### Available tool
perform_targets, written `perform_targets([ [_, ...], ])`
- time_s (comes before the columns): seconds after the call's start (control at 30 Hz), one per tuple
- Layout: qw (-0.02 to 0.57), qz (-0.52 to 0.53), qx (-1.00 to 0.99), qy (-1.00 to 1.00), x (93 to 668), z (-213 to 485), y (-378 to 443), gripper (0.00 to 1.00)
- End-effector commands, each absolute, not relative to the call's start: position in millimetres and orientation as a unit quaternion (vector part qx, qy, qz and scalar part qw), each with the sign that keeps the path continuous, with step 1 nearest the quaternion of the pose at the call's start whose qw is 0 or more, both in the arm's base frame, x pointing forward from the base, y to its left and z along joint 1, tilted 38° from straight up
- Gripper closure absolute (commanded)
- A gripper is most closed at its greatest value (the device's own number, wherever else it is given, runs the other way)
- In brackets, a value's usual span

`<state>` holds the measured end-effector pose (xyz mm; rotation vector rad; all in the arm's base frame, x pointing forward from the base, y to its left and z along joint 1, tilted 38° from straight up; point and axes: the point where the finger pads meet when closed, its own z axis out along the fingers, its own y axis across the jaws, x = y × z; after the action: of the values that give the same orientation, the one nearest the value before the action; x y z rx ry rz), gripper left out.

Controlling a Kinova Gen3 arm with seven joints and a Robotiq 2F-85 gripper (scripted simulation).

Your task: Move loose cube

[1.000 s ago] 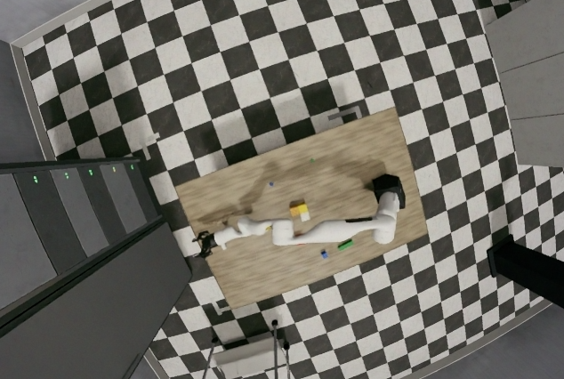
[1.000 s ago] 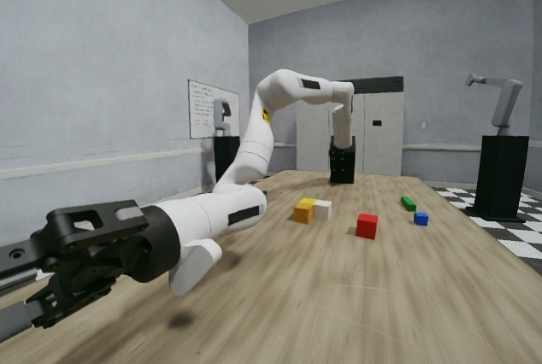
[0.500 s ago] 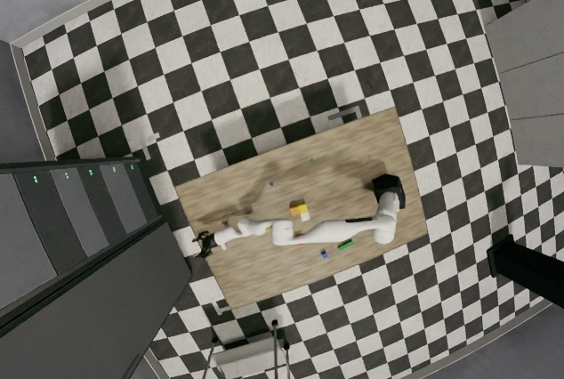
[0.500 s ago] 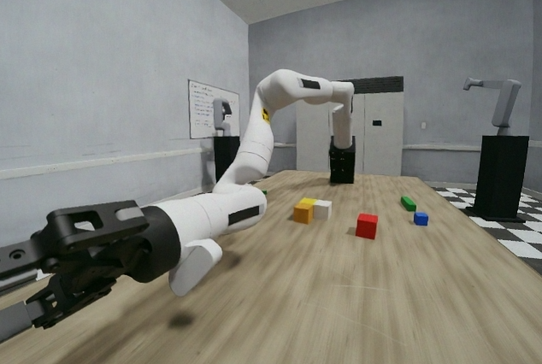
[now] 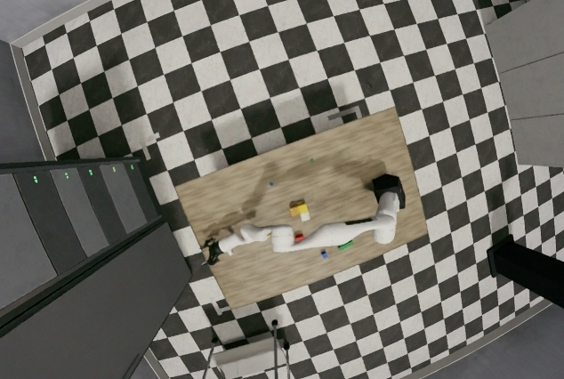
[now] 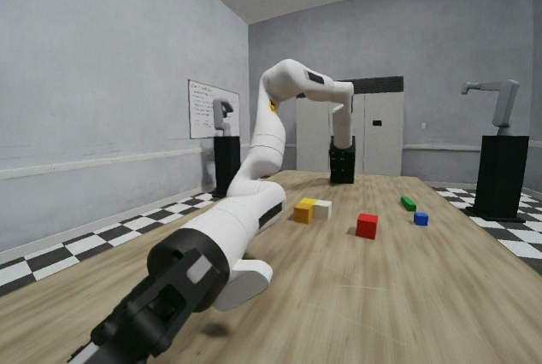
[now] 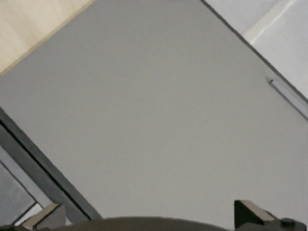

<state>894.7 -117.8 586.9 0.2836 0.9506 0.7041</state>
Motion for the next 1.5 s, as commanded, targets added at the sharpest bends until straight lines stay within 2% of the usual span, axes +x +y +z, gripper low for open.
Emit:
perform_targets([
  [0.0, 0.805, 0.316, 0.102, 0.491, 897, 584, -62, 0.0],
  [0.27, 0.736, 0.225, -0.028, 0.638, 887, 521, 36, 0.0],
  [0.47, 0.711, 0.193, -0.071, 0.672, 873, 492, 77, 0.0],
  [0.5, 0.697, 0.176, -0.094, 0.688, 859, 477, 105, 0.0],
  [0.63, 0.683, 0.158, -0.118, 0.703, 842, 464, 131, 0.0],
  [0.7, 0.652, 0.121, -0.167, 0.73, 826, 441, 141, 0.0],
  [0.8, 0.636, 0.102, -0.192, 0.741, 803, 424, 161, 0.0],
  [0.93, 0.583, 0.045, -0.265, 0.767, 765, 388, 171, 0.0],
  [1.03, 0.583, 0.045, -0.265, 0.767, 757, 385, 176, 0.0],
  [1.1, 0.546, 0.007, -0.312, 0.778, 726, 362, 178, 0.0],
  [1.23, 0.508, -0.028, -0.357, 0.784, 693, 340, 175, 0.0],
  [1.33, 0.508, -0.028, -0.357, 0.784, 693, 340, 175, 0.0],
  [1.47, 0.452, -0.076, -0.416, 0.785, 646, 313, 163, 0.0],
])
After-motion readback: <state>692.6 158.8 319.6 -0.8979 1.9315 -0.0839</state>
